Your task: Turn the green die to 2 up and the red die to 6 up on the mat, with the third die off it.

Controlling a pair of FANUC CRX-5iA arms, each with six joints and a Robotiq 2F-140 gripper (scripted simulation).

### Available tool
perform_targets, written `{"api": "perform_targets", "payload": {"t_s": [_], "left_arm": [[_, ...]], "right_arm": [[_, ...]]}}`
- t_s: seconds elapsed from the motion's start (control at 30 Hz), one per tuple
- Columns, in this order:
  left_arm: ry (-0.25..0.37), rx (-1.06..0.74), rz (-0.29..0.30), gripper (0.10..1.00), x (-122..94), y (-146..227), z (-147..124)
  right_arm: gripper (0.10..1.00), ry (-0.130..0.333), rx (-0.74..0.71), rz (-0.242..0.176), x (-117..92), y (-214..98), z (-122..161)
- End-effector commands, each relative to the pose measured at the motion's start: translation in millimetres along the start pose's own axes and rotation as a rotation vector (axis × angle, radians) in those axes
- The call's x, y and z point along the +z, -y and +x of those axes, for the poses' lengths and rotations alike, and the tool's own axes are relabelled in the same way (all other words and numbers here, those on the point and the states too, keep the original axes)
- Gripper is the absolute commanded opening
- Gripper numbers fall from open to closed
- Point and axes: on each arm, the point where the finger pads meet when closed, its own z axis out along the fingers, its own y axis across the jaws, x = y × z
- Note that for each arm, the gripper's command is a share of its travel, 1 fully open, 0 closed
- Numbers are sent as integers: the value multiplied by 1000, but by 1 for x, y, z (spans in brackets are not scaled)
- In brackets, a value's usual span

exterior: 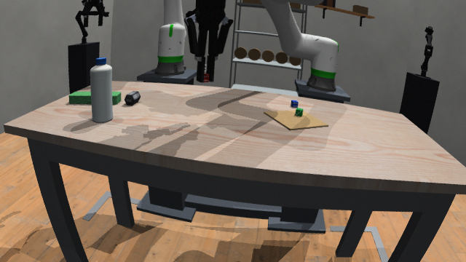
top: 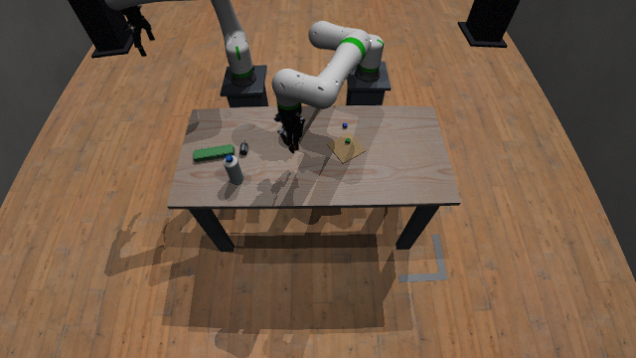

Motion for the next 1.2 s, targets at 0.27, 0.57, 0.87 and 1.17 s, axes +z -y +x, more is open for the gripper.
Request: {"api": "perform_targets", "payload": {"t_s": [0.27,0.57,0.87,1.17], "left_arm": [[1,186,3,184,1,2,0],[1,478,2,184,4,5,-1],[2,753,2,184,8,7,-2],[23,755,10,184,8,8,-2]], "right_arm": [[1000,-2,0,0,-1,0,0],[1000,-2,0,0,-1,0,0],[1000,-2,0,0,-1,0,0],[1000,-2,0,0,-1,0,0]]}}
